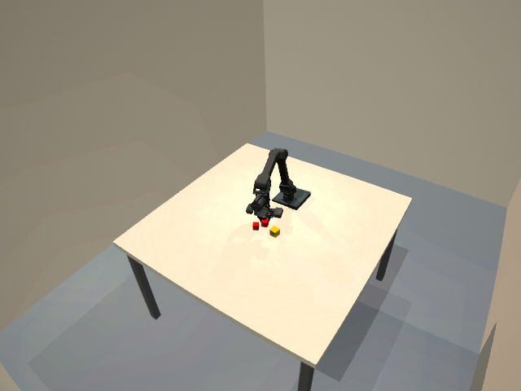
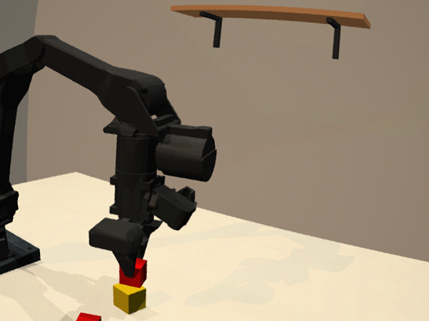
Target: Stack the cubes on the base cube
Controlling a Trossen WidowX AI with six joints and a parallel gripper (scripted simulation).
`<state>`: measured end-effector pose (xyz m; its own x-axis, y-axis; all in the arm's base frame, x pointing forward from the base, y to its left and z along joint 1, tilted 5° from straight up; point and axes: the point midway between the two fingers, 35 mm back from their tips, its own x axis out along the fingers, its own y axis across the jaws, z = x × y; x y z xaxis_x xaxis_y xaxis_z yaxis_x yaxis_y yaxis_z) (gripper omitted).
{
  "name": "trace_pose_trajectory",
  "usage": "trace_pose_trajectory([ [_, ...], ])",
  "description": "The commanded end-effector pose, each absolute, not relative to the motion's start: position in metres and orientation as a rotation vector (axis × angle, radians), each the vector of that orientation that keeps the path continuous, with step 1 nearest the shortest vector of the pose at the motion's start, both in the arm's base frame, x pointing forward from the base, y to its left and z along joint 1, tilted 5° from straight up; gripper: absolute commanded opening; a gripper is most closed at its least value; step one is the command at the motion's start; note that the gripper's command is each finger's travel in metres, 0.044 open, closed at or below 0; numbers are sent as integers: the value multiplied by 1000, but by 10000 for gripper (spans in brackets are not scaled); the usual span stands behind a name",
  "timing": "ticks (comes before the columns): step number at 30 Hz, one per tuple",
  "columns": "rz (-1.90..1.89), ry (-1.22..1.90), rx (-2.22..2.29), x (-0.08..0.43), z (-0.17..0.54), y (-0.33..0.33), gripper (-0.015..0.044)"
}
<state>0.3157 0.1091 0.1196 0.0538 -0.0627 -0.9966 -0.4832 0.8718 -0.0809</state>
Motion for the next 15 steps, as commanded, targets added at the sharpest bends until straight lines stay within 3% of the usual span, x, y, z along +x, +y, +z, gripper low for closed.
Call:
trace_pose_trajectory([
  [1, 385, 1492, -505, 310, 116, 119, 105],
  [15, 557, 1457, -681, 290, 105, 154, 105],
])
